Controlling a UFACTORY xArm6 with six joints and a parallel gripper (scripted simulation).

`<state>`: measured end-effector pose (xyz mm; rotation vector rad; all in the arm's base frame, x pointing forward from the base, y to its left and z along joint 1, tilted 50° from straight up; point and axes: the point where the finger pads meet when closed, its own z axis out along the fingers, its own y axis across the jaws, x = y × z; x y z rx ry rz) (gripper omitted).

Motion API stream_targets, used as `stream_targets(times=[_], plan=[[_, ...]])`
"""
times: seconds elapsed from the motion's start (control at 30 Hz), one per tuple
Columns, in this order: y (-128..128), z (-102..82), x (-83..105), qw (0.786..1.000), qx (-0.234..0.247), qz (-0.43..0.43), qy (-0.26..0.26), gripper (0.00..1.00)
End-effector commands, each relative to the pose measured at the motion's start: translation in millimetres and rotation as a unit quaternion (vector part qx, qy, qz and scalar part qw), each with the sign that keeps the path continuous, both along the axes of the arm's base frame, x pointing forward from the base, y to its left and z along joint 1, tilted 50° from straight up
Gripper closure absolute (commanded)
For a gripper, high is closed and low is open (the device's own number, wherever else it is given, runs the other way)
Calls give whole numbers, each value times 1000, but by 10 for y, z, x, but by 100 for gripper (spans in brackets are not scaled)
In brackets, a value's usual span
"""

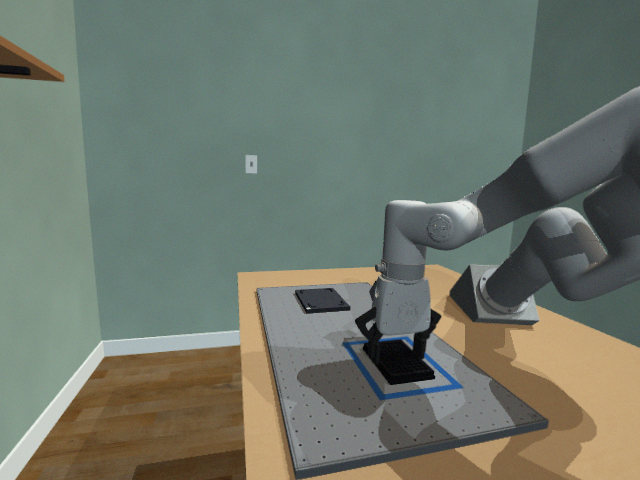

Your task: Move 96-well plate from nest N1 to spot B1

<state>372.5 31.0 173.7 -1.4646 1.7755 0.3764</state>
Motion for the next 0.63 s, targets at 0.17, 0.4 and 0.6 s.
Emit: stream_targets(times=[0.17, 0.4, 0.6], plan=[[-6, 7, 6, 1000, 0, -1, -1, 0], [-41, 41, -14, 1000, 0, 0, -1, 0], [-58, 58, -24, 1000, -1, 0, -1, 0]])
